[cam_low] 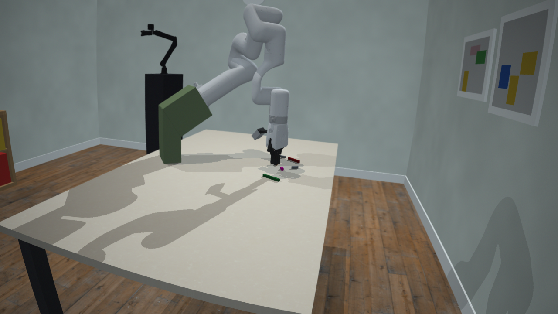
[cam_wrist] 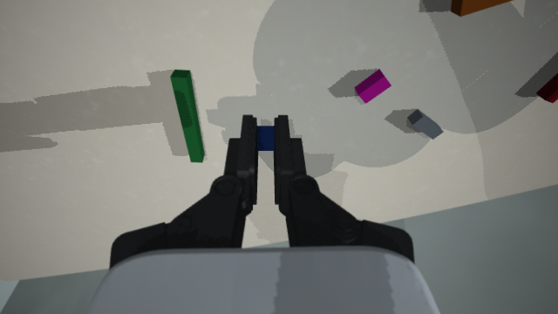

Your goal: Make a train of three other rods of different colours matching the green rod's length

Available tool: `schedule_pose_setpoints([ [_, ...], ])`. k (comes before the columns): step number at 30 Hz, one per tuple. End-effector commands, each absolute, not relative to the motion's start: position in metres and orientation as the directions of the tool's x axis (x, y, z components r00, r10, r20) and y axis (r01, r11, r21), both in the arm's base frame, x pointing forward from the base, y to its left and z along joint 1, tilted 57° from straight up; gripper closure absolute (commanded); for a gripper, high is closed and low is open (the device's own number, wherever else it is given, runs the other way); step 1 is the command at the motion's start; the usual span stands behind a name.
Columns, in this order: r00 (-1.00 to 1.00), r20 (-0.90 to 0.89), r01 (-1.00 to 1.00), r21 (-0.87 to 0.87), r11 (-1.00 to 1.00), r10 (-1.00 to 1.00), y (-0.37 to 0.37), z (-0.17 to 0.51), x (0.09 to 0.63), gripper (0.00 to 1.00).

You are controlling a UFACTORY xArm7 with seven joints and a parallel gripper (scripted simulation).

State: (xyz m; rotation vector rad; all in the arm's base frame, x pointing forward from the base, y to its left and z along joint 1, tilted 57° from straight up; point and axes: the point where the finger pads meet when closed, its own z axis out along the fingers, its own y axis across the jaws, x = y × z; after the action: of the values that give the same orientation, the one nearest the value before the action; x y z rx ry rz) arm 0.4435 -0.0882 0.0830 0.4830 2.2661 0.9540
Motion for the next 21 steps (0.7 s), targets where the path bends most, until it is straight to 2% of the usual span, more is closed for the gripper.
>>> schedule_pose_setpoints([
  [1, -0.734, -0.407, 0.09, 0.736, 0.671, 0.544, -0.0827, 0.0737, 0.4573, 0.96],
  [21, -0.734, -0.407, 0.09, 0.736, 0.671, 0.544, -0.0764, 0.0669, 0.4662, 0.96],
])
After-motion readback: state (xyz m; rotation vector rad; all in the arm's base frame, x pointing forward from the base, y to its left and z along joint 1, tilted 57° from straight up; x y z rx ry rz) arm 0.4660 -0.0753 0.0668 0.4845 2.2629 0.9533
